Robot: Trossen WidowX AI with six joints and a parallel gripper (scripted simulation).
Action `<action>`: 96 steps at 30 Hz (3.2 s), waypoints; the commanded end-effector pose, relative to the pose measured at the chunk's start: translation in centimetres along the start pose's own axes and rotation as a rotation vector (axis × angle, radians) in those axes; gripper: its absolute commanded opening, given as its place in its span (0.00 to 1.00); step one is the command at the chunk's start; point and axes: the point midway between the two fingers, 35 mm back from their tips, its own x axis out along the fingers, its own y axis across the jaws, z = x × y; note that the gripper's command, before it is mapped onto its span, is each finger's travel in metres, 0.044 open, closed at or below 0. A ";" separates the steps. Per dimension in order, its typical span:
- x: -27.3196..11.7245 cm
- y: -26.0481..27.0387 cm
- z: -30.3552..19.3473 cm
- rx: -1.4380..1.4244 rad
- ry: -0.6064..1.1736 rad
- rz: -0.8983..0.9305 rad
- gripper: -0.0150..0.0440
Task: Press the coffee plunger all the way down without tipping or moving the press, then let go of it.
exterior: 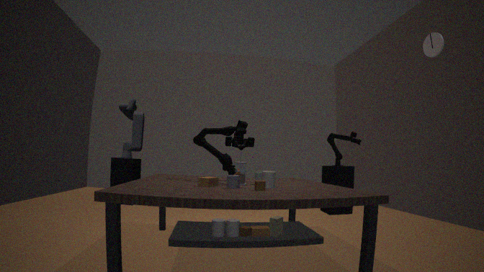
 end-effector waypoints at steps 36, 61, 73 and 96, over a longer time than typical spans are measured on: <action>3.6 -0.1 -5.0 -0.011 0.015 0.009 0.47; 3.5 -0.2 -4.4 0.007 0.004 0.011 0.47; 3.5 -0.2 -4.4 0.007 0.004 0.011 0.83; -1.7 -0.2 1.6 -0.011 0.016 0.009 1.00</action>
